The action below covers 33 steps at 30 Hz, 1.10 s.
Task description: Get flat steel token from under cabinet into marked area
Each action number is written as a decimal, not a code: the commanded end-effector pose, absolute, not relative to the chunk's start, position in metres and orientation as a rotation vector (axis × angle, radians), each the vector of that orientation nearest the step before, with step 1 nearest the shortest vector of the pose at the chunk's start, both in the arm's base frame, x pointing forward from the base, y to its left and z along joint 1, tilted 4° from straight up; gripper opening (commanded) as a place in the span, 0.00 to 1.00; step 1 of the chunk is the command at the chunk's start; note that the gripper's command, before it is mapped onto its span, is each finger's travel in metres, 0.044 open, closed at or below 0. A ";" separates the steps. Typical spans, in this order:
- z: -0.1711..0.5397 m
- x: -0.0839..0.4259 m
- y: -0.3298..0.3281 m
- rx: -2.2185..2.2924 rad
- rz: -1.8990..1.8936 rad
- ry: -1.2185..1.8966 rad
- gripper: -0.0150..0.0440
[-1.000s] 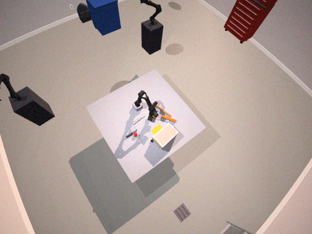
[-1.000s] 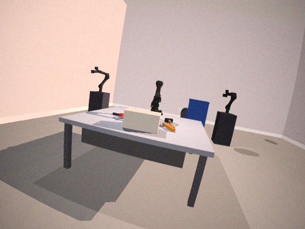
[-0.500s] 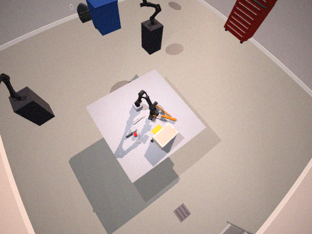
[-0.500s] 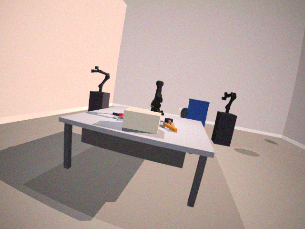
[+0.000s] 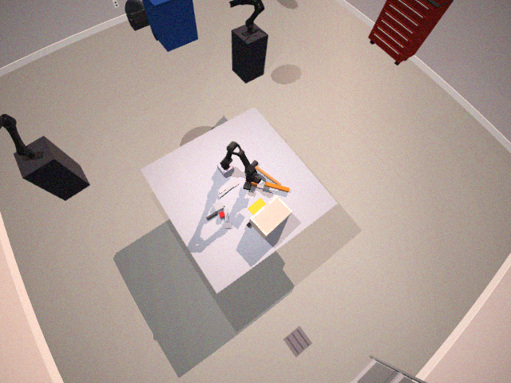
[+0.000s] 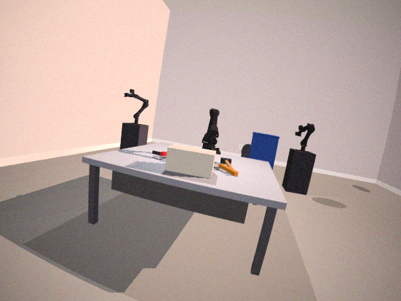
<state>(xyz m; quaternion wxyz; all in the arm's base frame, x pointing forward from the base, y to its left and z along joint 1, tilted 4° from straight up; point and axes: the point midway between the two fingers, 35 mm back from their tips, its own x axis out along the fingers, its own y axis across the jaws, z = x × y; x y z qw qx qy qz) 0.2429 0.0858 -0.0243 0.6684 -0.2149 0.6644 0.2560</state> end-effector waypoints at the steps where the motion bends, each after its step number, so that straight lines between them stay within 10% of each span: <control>1: -0.024 0.242 0.089 -0.492 0.592 1.494 0.25; 33: -0.023 0.239 0.098 -0.491 0.593 1.494 0.25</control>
